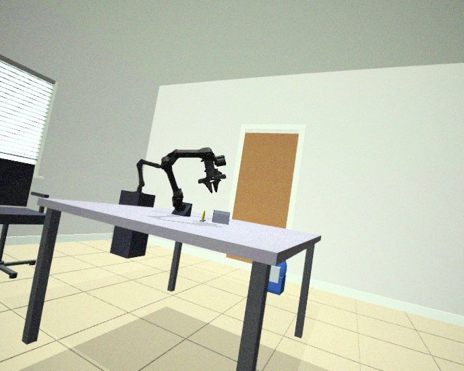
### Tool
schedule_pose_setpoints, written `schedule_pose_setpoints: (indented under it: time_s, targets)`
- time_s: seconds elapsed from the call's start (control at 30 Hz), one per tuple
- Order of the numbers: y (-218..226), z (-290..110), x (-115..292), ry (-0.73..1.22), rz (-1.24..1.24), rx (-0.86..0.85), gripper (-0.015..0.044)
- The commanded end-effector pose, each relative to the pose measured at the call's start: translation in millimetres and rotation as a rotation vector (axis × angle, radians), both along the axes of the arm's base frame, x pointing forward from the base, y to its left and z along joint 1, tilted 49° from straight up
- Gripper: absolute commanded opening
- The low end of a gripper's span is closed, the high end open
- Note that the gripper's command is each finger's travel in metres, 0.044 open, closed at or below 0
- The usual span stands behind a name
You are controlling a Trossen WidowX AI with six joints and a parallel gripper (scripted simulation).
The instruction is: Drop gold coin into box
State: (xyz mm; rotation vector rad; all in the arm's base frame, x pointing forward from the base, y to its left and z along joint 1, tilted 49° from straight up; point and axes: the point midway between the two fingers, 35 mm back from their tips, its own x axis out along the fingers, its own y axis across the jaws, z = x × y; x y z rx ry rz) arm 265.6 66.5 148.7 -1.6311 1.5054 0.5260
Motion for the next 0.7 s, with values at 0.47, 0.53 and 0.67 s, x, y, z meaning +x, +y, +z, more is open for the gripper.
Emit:
schedule_pose_setpoints:
  time_s: [0.47, 0.53, 0.67]
  targets:
    - [-88.7, -17.8, -20.3, 0.551, 0.193, -0.206, 0.0161]
    - [-90.7, -19.7, -20.6, 0.561, 0.197, -0.211, 0.0161]
    - [-94.2, -23.1, -20.4, 0.560, 0.197, -0.211, 0.0161]
